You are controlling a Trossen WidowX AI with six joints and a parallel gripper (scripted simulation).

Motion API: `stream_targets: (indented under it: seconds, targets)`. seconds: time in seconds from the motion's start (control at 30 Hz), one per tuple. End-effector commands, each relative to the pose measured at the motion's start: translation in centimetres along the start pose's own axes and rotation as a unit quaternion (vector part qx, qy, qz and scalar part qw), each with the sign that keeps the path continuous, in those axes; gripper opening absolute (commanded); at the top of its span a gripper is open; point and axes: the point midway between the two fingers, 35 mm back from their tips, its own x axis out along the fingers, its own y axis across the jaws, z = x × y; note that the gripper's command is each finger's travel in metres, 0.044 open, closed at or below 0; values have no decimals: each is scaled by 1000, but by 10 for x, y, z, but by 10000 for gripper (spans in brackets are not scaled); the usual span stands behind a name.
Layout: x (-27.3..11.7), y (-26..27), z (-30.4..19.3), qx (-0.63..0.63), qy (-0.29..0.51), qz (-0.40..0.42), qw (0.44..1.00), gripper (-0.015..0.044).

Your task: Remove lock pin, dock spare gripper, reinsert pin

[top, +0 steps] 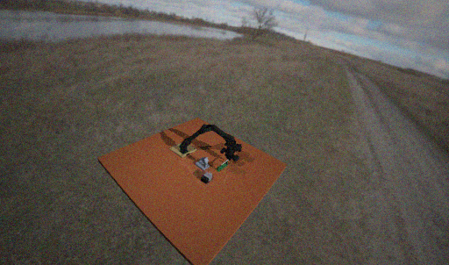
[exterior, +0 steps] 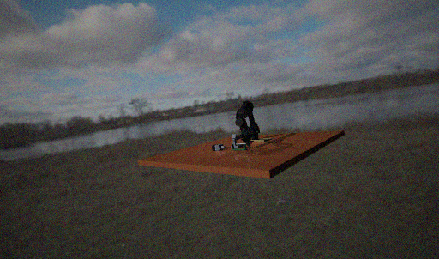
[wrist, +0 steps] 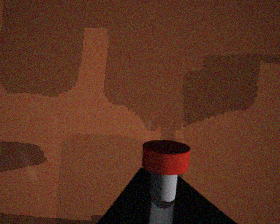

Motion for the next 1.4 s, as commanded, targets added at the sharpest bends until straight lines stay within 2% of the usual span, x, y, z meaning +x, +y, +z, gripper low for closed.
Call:
stream_targets:
  seconds: [0.0,0.47,0.73,1.37]
  targets:
    - [1,0,0,3,0,0,1000,0]
    - [1,0,0,3,0,0,1000,0]
    - [0,0,0,0,0,0,1000,200]
    - [-33,1,7,2,3,5,1000,200]
